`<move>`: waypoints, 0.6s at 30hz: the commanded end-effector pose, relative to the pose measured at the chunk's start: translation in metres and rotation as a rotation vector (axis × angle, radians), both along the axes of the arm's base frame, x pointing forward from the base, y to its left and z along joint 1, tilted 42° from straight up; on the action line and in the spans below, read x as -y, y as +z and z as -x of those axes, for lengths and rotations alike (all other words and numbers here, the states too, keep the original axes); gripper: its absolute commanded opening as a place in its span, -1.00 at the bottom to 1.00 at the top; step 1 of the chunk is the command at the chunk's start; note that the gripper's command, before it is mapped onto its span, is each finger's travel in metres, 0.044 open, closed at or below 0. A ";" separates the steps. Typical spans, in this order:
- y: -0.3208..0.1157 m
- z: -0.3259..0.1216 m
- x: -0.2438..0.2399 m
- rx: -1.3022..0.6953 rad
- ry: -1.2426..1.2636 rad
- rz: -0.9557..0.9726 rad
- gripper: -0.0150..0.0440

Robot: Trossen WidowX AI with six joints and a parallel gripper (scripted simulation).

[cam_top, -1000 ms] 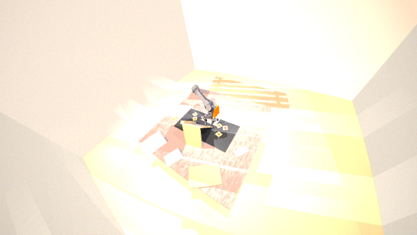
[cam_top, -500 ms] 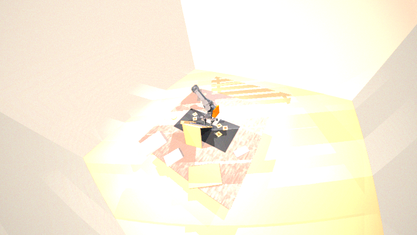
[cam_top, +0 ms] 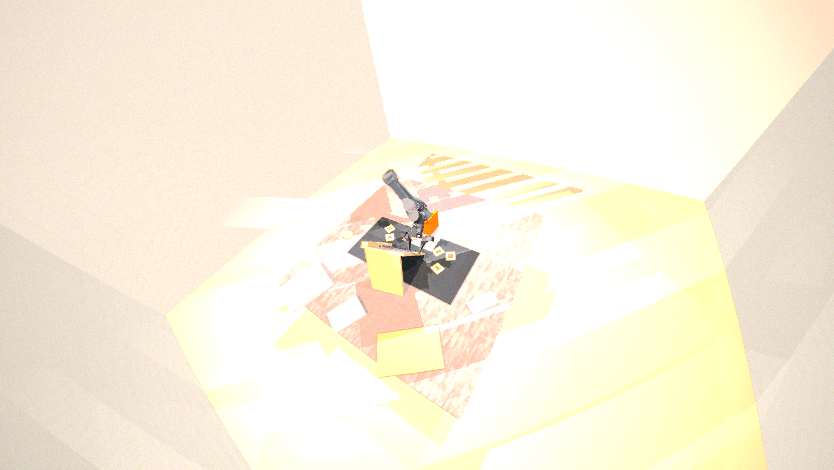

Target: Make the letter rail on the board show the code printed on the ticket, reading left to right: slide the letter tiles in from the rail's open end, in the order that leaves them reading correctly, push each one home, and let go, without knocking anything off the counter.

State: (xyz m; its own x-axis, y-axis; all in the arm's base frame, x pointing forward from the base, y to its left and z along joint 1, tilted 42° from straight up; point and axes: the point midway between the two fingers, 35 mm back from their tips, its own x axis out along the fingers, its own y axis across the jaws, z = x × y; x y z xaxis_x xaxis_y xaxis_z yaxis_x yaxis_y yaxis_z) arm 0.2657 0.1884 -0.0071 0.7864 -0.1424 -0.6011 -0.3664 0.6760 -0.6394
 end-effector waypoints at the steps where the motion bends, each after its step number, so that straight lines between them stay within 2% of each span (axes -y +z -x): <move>1: 0.004 -0.001 0.000 0.003 0.005 -0.008 -0.49; 18: 0.009 -0.004 0.006 0.003 0.005 -0.008 -0.49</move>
